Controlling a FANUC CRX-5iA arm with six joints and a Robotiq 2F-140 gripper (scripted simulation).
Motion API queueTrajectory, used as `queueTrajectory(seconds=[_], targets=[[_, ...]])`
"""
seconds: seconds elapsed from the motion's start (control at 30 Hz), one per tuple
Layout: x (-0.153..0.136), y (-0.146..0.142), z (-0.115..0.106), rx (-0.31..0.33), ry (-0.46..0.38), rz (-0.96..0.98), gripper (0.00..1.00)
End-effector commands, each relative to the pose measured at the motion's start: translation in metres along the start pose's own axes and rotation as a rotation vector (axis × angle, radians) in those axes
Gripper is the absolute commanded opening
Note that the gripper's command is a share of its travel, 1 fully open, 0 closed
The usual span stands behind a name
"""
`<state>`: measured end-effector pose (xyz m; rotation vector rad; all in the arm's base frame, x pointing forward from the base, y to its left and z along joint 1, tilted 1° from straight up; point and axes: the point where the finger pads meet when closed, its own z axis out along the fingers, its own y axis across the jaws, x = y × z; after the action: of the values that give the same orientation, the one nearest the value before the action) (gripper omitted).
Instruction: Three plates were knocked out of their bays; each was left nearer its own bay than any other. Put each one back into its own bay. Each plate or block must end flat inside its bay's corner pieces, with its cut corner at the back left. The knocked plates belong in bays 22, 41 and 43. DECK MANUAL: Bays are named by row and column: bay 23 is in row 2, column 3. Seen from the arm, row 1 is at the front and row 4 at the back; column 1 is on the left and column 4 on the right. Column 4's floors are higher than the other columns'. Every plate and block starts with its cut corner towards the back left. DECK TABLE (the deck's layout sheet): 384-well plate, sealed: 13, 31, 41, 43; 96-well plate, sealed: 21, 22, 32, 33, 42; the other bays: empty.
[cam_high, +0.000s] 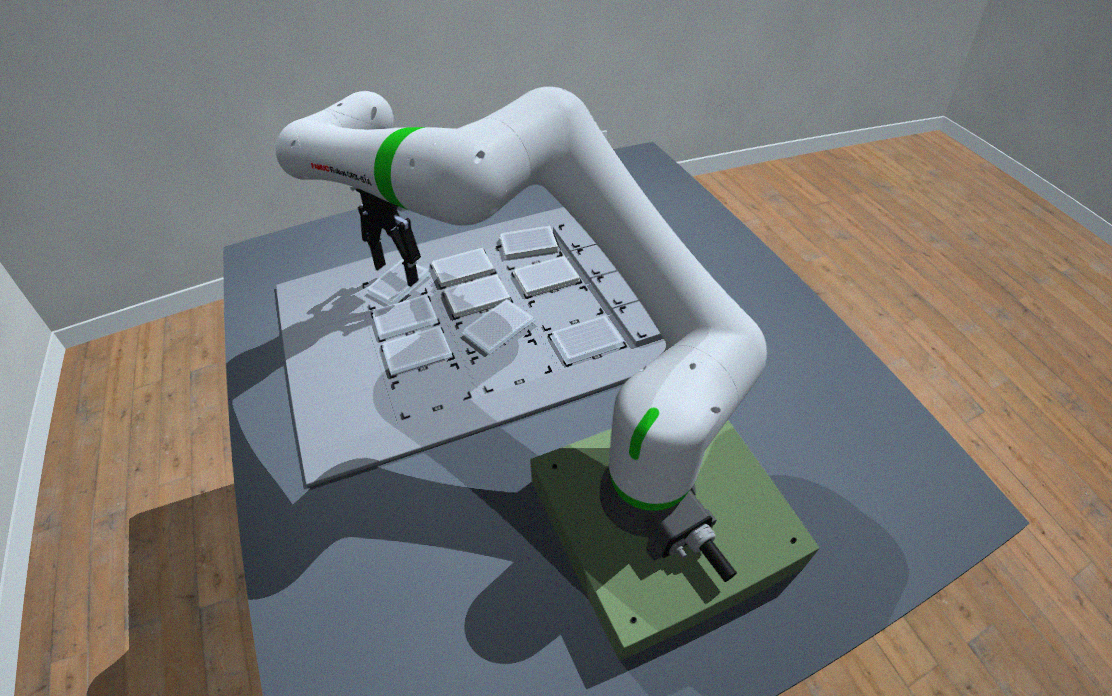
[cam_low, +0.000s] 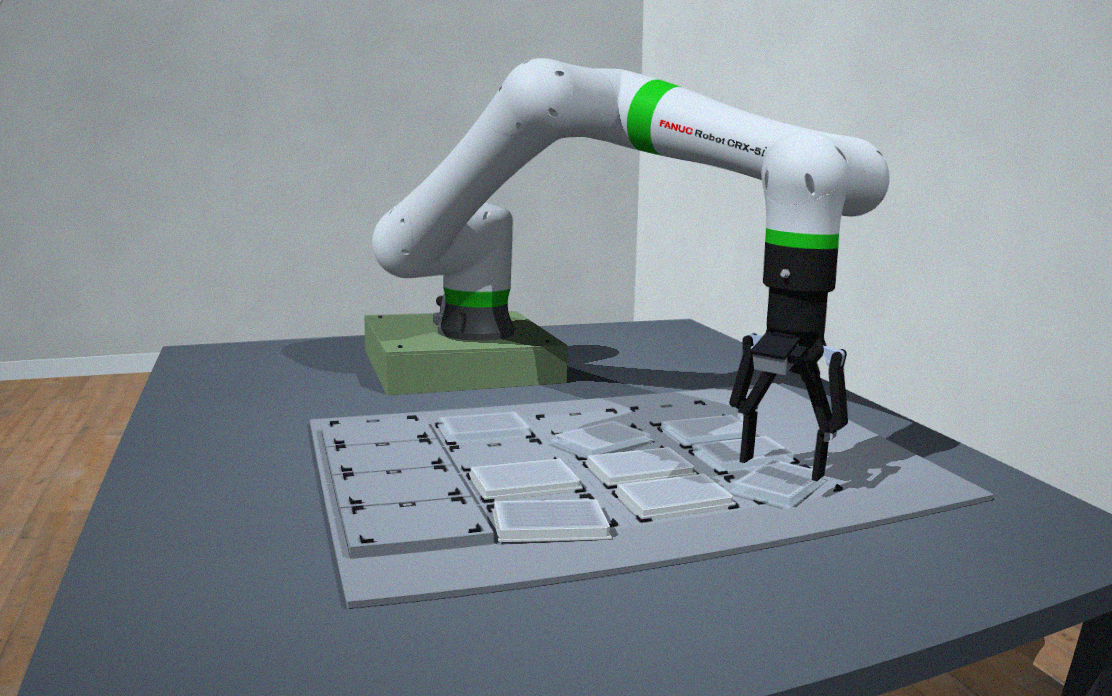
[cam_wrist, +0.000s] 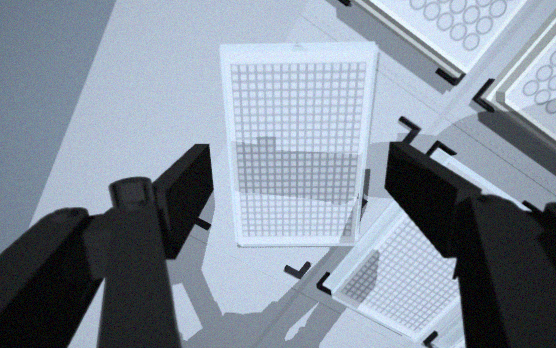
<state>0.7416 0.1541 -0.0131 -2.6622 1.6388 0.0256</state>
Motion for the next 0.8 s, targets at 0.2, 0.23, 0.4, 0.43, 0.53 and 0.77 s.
queueTrajectory(seconds=[0.2,0.23,0.4,0.43,0.53,0.77], targets=[[0.0003,-0.0007,-0.0004,0.002,0.001,0.0,0.7],[0.0003,-0.0006,-0.0004,0.002,0.001,0.0,0.7],[0.0003,-0.0006,-0.0004,0.002,0.001,0.0,0.7],[0.0003,-0.0006,-0.0004,0.002,0.001,0.0,0.7],[0.0003,-0.0006,-0.0004,0.002,0.001,0.0,0.7],[0.0003,-0.0007,0.0089,0.002,0.001,0.0,0.7]])
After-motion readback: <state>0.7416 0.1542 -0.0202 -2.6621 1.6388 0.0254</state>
